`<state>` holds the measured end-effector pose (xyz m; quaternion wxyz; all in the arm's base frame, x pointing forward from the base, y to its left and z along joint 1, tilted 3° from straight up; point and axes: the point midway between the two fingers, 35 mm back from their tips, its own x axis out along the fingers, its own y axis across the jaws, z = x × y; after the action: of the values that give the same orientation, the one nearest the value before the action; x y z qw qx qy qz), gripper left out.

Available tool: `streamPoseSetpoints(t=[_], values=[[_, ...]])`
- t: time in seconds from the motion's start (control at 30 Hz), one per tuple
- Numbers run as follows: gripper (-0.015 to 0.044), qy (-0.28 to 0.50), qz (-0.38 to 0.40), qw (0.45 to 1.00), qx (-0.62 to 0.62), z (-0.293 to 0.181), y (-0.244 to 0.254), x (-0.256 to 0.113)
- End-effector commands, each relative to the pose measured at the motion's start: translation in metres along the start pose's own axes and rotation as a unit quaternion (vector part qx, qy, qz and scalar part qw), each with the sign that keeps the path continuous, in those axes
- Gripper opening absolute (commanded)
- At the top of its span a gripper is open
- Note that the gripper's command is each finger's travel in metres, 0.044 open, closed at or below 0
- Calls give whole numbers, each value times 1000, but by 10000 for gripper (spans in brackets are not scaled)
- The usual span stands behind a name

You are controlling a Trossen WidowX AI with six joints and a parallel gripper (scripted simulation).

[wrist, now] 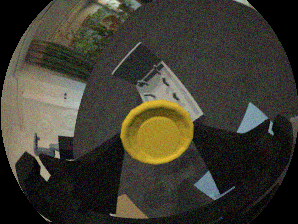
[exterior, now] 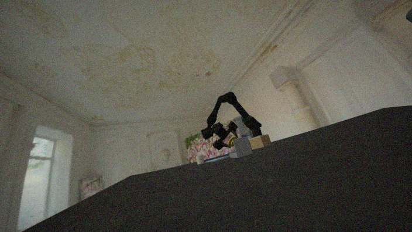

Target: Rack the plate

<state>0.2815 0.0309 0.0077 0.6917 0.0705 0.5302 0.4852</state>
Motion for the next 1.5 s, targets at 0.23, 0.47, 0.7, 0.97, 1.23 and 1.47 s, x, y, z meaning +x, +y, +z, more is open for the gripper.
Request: streamPoseSetpoints(t=[0.23, 0.47, 0.7, 0.97, 1.23, 1.47], values=[[0, -89, 29, 990, -102, -7, -6, 7], [0, -153, 31, 973, -170, -11, -10, 9], [0, -215, 18, 948, -233, -15, -13, 10], [0, -282, -12, 911, -301, -19, -15, 9], [0, -317, -36, 886, -337, -21, -16, 7], [0, -316, -36, 886, -336, -20, -16, 8]])
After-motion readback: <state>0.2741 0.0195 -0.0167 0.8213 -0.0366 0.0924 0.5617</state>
